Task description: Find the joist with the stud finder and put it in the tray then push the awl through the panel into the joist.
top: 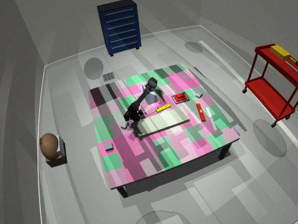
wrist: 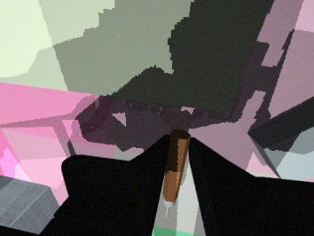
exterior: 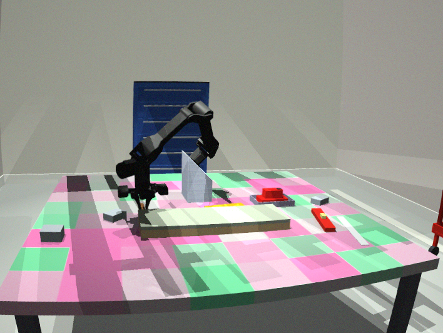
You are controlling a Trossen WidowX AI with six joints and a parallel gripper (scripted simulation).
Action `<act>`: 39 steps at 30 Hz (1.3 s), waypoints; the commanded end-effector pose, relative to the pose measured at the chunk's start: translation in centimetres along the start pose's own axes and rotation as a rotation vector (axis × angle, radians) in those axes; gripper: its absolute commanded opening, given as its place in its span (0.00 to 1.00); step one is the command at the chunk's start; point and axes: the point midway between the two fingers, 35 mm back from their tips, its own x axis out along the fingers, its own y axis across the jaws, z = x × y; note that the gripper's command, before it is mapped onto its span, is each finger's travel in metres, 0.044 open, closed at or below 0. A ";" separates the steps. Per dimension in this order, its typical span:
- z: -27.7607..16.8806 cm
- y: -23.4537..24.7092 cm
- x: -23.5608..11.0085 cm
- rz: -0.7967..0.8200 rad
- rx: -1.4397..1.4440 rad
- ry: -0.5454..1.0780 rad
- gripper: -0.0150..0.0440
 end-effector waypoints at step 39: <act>-3.7 -2.2 -12.3 -0.491 0.397 -0.081 0.25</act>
